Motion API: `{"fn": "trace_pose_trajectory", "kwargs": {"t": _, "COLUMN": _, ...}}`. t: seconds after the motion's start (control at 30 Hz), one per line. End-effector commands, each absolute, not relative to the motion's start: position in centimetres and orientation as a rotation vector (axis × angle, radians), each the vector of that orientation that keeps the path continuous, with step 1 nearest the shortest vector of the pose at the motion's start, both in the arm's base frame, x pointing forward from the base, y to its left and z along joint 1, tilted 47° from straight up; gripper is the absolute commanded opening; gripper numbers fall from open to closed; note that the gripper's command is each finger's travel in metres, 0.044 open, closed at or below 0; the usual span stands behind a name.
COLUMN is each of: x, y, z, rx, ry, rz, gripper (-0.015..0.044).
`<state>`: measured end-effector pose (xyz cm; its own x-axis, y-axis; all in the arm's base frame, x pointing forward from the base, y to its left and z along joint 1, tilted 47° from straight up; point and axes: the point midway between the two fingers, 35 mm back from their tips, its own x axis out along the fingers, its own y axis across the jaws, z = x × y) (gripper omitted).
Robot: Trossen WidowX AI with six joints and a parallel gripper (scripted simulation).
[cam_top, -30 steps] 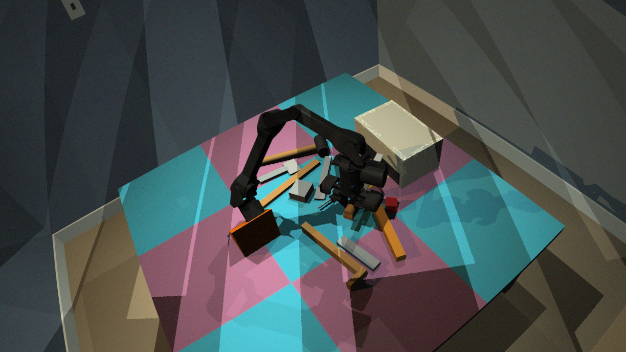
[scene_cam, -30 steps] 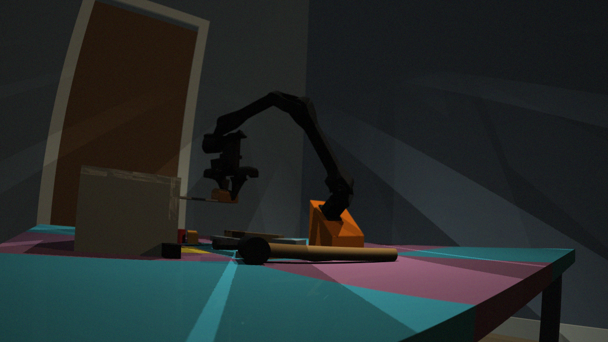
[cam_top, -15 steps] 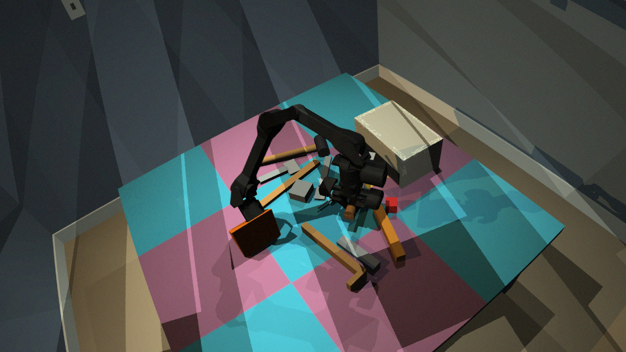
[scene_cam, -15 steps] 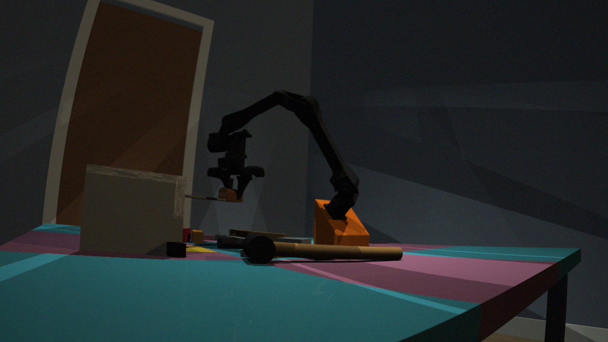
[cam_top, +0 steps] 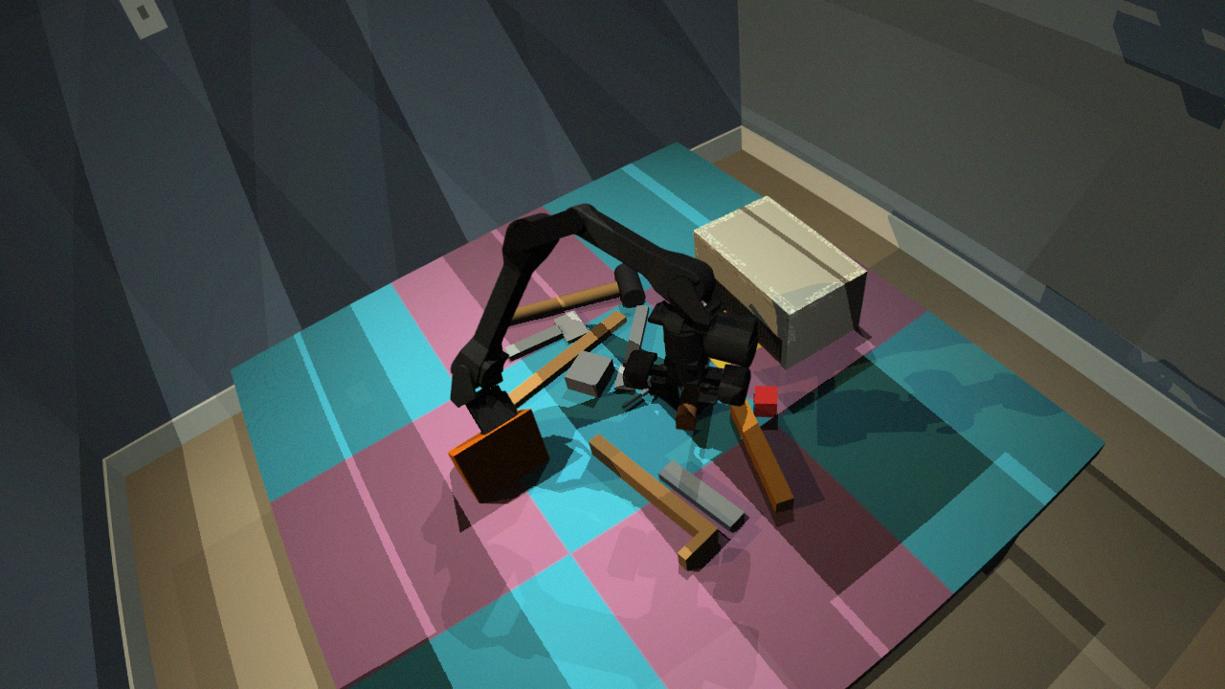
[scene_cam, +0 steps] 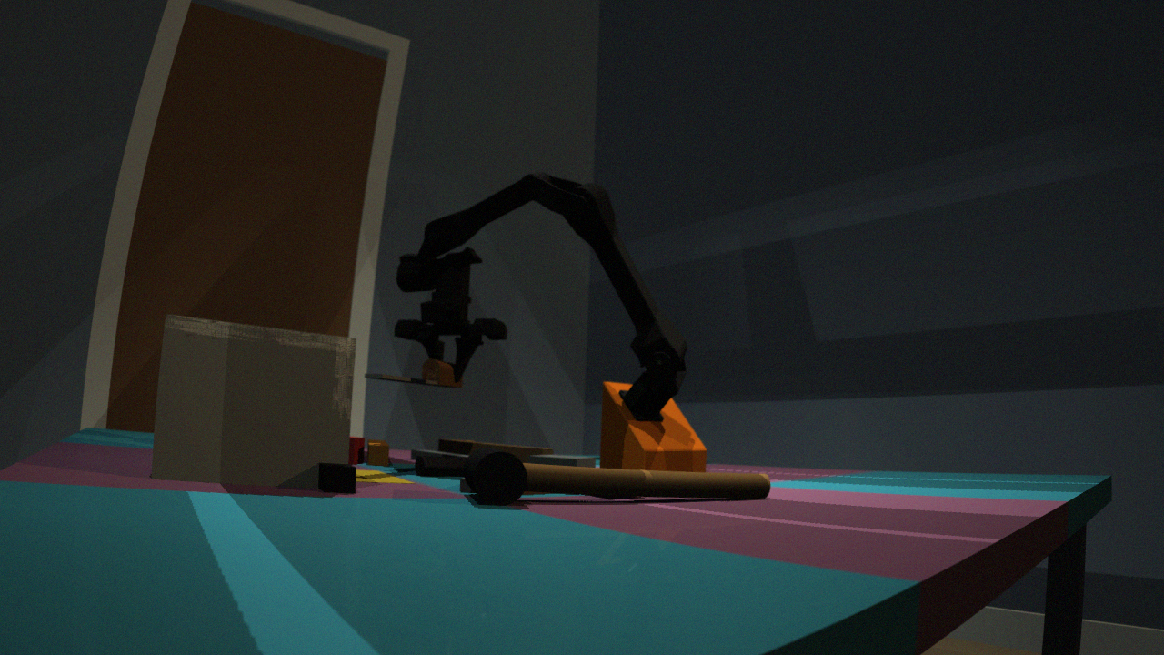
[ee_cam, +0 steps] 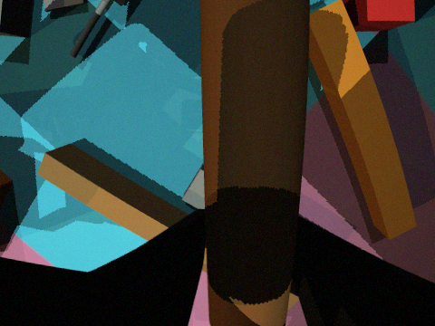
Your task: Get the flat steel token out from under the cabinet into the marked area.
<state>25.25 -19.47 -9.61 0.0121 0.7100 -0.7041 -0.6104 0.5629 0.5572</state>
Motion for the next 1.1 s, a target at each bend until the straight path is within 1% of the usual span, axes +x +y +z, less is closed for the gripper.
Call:
{"fn": "trace_pose_trajectory", "kwargs": {"t": 0.0, "x": 25.33, "y": -19.69, "z": -9.41, "rx": 0.079, "ry": 1.139, "rz": 1.039, "gripper": 0.0}}
{"fn": "trace_pose_trajectory", "kwargs": {"t": 1.07, "x": 25.26, "y": -19.69, "z": -9.41, "rx": -0.119, "ry": 1.001, "rz": 1.174, "gripper": 0.0}}
